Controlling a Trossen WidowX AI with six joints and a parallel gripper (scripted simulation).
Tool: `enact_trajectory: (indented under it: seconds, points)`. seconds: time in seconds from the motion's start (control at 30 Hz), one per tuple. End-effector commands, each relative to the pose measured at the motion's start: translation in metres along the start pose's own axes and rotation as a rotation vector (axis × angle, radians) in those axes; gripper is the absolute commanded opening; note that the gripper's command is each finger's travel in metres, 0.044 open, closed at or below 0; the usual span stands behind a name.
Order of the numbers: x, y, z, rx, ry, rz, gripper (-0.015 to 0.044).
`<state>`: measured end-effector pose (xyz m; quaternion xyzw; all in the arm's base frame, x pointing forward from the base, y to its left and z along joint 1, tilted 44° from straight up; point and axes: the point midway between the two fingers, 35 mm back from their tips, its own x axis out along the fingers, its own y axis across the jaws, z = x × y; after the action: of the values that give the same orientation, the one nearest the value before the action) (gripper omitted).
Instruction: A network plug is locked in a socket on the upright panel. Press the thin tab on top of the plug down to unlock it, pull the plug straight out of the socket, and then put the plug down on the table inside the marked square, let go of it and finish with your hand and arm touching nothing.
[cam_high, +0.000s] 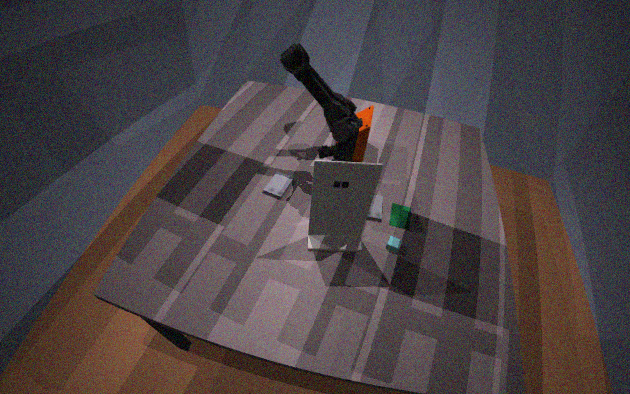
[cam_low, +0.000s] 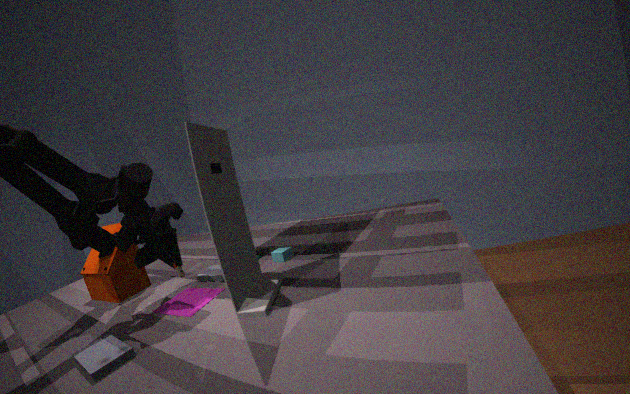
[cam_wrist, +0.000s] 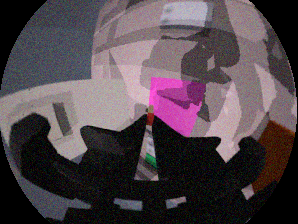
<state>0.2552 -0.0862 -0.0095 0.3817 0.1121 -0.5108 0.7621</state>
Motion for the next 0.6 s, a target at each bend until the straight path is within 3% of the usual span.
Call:
enact_trajectory:
  seconds: [0.0, 0.57]
  points:
    - [0.003, -0.004, 0.0, -0.004, -0.002, -0.006, 0.0]
    - [0.015, -0.011, -0.001, -0.004, 0.0, -0.008, 0.0]
